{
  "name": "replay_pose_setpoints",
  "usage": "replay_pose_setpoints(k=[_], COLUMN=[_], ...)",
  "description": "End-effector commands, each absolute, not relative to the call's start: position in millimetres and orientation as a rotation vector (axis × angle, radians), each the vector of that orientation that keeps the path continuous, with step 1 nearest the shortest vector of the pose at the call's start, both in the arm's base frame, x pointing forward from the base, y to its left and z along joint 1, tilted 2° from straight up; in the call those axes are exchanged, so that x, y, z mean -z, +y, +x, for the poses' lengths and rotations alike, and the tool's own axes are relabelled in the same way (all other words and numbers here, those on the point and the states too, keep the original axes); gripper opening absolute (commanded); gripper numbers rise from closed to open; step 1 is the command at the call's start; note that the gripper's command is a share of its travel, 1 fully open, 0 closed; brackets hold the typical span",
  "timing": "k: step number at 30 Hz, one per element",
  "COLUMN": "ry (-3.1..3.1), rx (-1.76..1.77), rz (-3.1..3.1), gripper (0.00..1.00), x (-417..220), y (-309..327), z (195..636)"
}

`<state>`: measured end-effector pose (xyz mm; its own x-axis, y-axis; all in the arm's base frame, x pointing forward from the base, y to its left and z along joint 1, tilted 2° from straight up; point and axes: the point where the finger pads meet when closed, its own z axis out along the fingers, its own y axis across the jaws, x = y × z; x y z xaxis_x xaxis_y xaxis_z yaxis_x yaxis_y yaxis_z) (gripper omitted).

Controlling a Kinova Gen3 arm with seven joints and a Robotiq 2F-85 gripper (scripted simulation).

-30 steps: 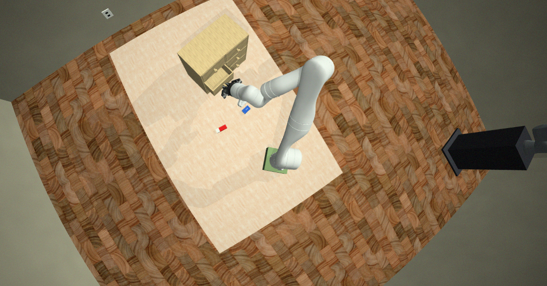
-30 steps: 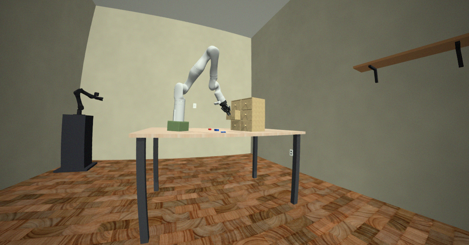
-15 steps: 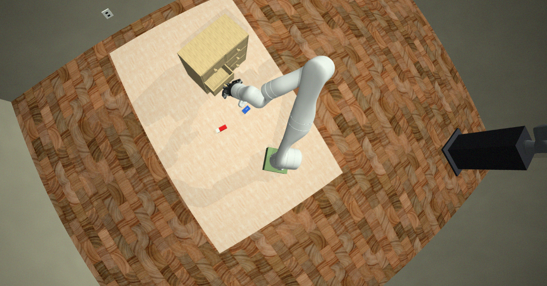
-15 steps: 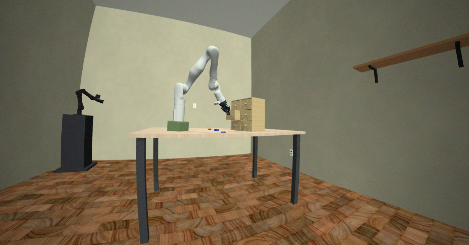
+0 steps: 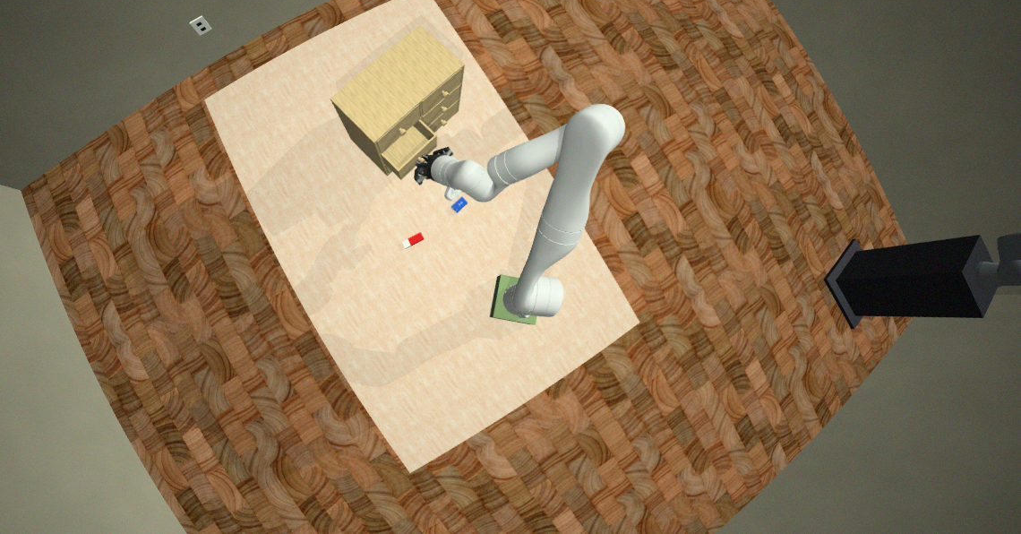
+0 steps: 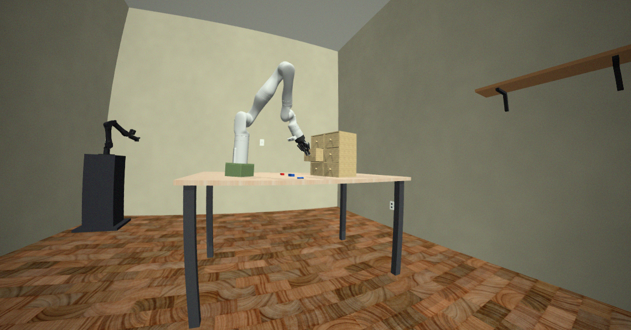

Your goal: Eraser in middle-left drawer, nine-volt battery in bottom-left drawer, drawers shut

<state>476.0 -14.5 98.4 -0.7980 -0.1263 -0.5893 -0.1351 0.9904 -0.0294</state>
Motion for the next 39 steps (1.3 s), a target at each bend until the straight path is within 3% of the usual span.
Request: replay_pose_setpoints(k=[1,5,39], ry=[2.505,2.505,2.505], rx=[-0.018,-0.018,-0.018], rz=[-0.182,-0.182,-0.182], gripper=[0.25,0.33,0.33], x=[-98.3,-98.3,-99.4], y=[-14.7,-14.7,-21.6], z=[475.6,475.6,424.8])
